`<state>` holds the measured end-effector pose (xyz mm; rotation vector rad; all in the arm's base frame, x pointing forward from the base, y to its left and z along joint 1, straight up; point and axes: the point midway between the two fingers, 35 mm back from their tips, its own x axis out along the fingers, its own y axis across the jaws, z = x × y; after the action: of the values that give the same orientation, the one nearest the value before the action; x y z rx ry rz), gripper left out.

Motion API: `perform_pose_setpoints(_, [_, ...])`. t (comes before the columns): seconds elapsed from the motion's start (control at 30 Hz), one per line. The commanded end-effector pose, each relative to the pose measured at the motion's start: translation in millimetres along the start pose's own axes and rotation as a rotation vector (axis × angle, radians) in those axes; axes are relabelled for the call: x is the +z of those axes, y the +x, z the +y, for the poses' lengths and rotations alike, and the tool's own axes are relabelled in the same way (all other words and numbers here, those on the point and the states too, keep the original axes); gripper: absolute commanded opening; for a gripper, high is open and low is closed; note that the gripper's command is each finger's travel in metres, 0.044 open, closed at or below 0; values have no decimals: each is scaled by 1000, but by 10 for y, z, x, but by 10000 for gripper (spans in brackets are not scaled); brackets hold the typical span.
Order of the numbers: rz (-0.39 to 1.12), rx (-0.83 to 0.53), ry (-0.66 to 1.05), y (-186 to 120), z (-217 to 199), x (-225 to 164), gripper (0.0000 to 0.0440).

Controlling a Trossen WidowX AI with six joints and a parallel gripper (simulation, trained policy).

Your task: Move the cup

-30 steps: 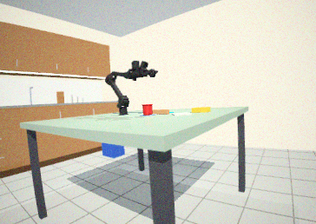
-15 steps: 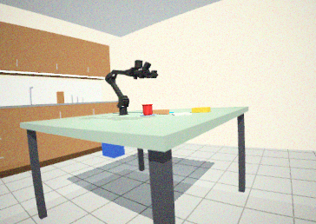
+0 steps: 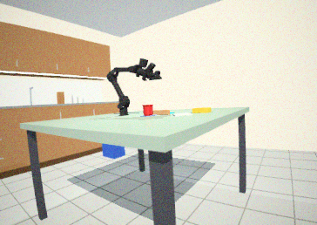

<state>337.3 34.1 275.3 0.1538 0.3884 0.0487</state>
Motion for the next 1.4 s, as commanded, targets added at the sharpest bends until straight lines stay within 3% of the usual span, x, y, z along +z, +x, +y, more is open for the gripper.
perform_pose_setpoints(0.0, [50,4,20,29,48,-6,89])
perform_pose_setpoints(0.47, [266,-24,66,130,136,-162,83])
perform_pose_setpoints(1.37, [679,-143,38,237,54,-522,119])
